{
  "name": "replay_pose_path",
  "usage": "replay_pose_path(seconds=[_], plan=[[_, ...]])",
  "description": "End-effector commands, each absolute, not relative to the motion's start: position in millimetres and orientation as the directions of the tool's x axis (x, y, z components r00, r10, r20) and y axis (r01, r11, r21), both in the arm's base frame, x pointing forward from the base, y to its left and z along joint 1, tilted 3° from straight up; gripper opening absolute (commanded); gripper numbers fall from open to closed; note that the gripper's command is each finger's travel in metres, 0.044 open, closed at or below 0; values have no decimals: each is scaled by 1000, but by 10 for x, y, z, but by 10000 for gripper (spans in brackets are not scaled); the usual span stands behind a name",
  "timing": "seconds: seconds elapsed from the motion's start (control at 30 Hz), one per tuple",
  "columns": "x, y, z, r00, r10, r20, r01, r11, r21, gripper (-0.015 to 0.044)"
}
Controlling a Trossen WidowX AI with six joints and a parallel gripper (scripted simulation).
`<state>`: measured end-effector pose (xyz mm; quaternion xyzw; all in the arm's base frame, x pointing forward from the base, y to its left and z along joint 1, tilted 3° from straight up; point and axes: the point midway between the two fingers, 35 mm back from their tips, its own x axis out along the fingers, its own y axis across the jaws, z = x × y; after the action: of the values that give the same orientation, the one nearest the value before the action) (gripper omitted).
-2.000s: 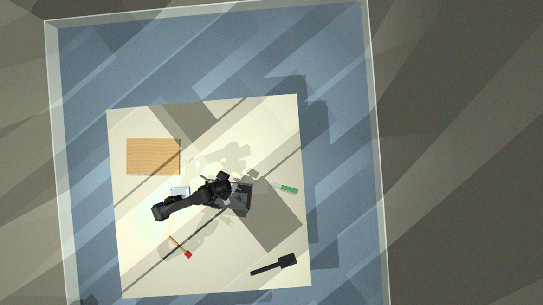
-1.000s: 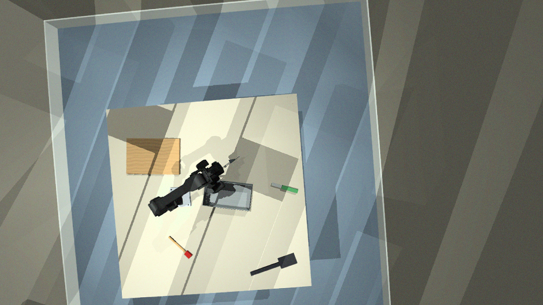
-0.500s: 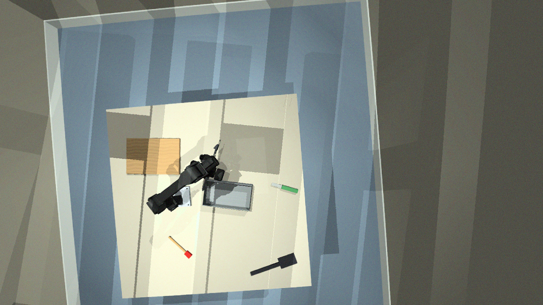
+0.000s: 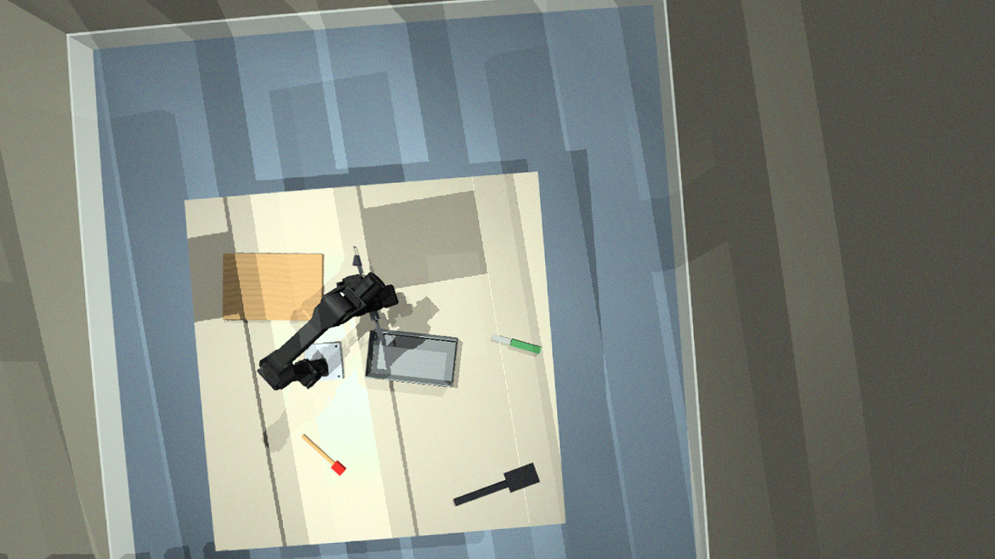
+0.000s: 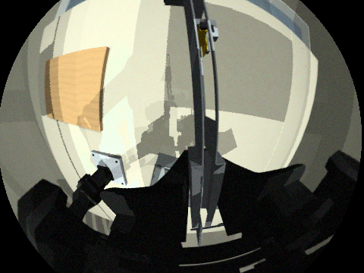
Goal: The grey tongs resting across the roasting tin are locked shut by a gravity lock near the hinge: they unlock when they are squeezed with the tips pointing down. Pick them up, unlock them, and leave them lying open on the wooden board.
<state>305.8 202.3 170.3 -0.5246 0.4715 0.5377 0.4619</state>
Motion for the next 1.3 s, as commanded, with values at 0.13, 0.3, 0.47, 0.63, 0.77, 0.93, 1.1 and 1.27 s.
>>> replay_pose_path(seconds=[0.13, 0.3, 0.47, 0.63, 0.77, 0.93, 1.1, 1.27], plan=[[2939, 2203, 1720, -26, 10, -1000, -887, -462, 18, -150], [2868, 2298, 1724, -27, 11, -1000, -774, -633, 14, -150], [2793, 2392, 1728, -28, 11, -1000, -629, -777, 9, -150], [2715, 2482, 1732, -29, 12, -1000, -457, -889, 3, -150], [2650, 2554, 1735, -30, 13, -999, -306, -952, -3, -150], [2567, 2640, 1739, -31, 13, -999, -105, -994, -10, -150], [2482, 2723, 1743, -33, 13, -999, 99, -995, -17, -150], [2393, 2803, 1747, -34, 14, -999, 300, -954, -23, -150]])
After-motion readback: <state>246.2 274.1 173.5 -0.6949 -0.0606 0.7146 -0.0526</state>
